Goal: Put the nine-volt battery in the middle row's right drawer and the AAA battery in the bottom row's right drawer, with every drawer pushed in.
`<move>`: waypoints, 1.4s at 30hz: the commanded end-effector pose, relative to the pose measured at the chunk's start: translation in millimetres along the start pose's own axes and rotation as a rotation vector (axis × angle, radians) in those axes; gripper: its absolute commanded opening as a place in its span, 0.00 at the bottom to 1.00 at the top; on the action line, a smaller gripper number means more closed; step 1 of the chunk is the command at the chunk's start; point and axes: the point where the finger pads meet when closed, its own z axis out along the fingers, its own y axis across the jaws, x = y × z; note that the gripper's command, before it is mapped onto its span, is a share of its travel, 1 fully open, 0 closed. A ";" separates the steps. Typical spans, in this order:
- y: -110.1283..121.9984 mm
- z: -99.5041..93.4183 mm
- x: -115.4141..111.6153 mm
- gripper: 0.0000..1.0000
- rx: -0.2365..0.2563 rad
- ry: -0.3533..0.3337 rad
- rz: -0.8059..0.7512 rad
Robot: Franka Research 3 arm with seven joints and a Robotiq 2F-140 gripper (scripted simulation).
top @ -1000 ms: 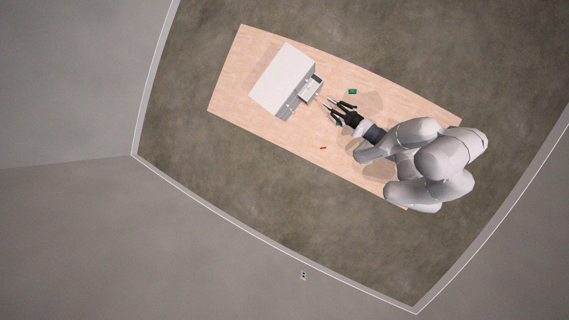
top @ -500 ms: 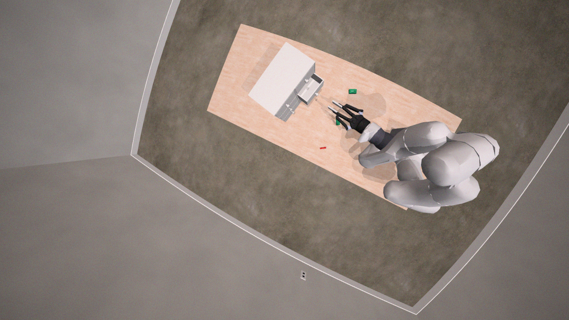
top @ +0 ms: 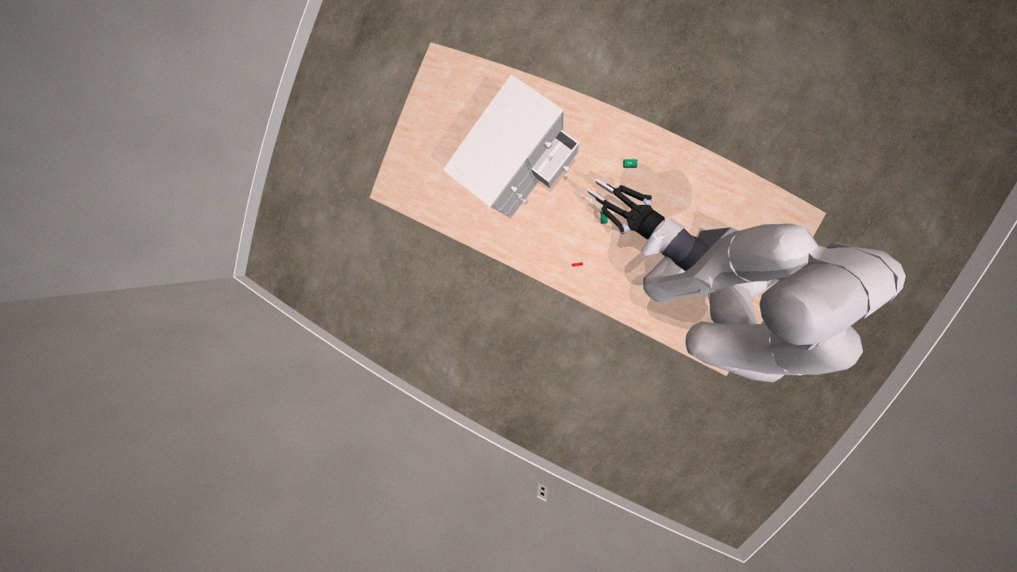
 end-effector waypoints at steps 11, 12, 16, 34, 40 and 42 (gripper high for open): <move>-2.2 -12.4 0.9 0.20 0.007 -0.143 0.014; -2.1 -14.0 1.5 0.20 0.007 -0.158 0.014; -1.9 -20.3 4.0 0.20 0.007 -0.216 0.013; -1.7 -44.8 13.8 0.20 0.009 -0.448 0.013; -1.3 -57.9 19.9 0.20 0.008 -0.565 0.012; -1.2 -62.8 22.0 0.20 0.009 -0.611 0.012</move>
